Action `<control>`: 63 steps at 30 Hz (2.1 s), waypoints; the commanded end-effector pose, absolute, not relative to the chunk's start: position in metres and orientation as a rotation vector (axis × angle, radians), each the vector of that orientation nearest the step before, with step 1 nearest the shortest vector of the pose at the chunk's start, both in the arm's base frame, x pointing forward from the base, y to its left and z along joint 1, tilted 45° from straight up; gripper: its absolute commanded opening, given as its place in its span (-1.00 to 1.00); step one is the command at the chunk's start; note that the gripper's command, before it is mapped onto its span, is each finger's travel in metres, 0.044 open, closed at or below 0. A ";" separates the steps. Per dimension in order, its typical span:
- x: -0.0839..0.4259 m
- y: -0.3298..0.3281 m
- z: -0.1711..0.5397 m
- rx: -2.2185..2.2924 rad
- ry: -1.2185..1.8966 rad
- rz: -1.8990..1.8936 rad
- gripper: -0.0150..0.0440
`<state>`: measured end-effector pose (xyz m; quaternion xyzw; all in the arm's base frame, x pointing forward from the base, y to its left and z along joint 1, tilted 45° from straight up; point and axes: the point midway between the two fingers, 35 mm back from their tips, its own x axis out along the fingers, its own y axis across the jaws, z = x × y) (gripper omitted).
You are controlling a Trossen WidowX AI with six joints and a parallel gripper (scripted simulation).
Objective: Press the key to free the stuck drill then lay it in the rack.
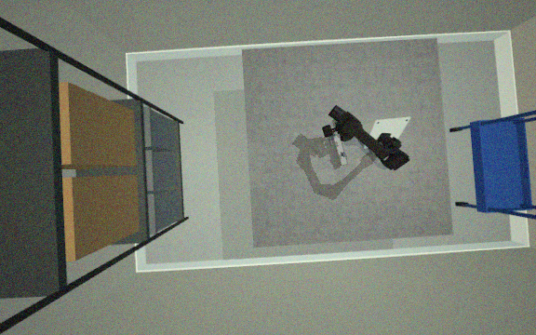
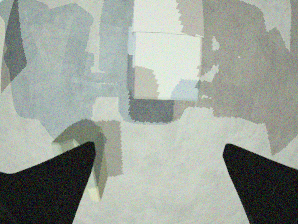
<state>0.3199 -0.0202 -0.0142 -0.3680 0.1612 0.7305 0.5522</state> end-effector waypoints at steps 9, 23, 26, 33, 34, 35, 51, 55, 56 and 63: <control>0.315 -0.001 -0.015 -0.868 0.382 1.725 1.00; 0.307 0.021 -0.016 -0.867 0.379 1.727 1.00; 0.305 0.025 -0.016 -0.867 0.379 1.727 1.00; 0.300 0.036 -0.017 -0.865 0.376 1.729 1.00; 0.299 0.037 -0.017 -0.865 0.376 1.729 1.00; 0.298 0.038 -0.017 -0.865 0.376 1.729 1.00; 0.299 0.036 -0.017 -0.868 0.375 1.733 -0.25; 0.299 0.036 -0.017 -0.868 0.375 1.733 -0.49; 0.299 0.036 -0.017 -0.868 0.375 1.733 -0.49; 0.299 0.036 -0.017 -0.868 0.375 1.733 -0.49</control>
